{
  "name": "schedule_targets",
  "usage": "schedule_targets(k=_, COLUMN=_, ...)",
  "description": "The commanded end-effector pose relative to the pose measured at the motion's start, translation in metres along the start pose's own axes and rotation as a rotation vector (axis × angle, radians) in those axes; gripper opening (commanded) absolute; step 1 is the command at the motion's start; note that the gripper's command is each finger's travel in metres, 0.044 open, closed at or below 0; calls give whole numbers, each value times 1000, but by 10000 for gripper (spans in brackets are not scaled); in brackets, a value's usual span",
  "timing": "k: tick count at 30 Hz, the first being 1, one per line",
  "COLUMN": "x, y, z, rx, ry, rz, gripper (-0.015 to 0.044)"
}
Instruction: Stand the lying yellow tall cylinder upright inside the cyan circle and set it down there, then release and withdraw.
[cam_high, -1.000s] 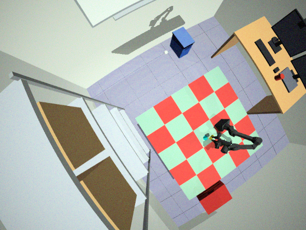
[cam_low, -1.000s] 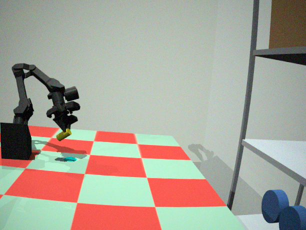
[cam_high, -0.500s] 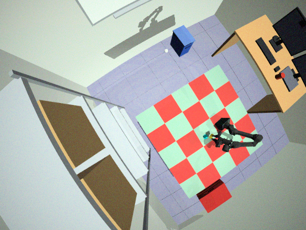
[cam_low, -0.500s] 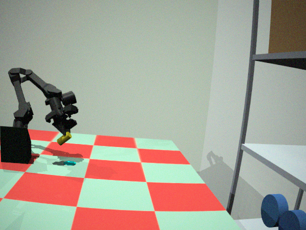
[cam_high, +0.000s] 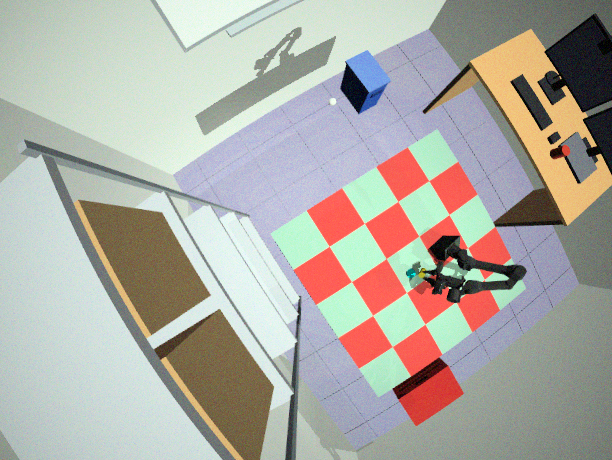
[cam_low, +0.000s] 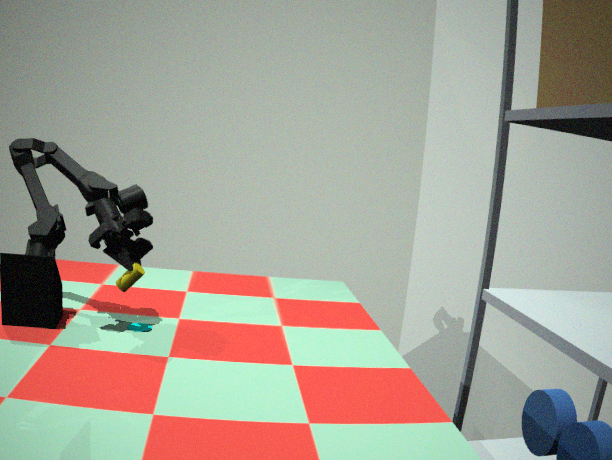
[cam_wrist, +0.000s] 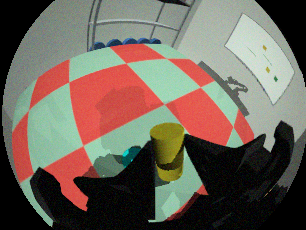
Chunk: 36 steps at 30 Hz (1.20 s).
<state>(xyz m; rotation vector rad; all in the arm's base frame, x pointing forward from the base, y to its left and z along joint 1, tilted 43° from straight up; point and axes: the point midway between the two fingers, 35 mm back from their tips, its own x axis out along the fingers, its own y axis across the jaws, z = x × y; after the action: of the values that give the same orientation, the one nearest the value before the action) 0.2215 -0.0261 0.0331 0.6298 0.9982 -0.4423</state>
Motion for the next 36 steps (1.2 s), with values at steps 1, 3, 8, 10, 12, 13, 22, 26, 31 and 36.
schedule_targets(k=1, x=-1, y=0, z=1, rx=11, ry=-31, rz=1, gripper=105)
schedule_targets(k=3, x=-1, y=0, z=1, rx=17, ry=-44, rz=4, gripper=105)
schedule_targets(k=8, x=-2, y=0, z=1, rx=30, ry=-76, rz=12, gripper=105)
schedule_targets(k=10, x=-2, y=0, z=1, rx=36, ry=-88, rz=15, gripper=105)
schedule_targets(k=12, x=-2, y=0, z=1, rx=41, ry=-101, rz=19, gripper=105)
schedule_targets(k=13, x=-2, y=0, z=1, rx=44, ry=-107, rz=21, gripper=105)
schedule_targets(k=22, x=-4, y=1, z=2, rx=72, ry=-164, rz=40, gripper=105)
schedule_targets(k=26, x=-5, y=1, z=2, rx=85, ry=-188, rz=50, gripper=105)
schedule_targets(k=31, x=-5, y=1, z=3, rx=102, ry=-219, rz=63, gripper=105)
schedule_targets(k=36, x=-6, y=1, z=3, rx=120, ry=-248, rz=78, gripper=105)
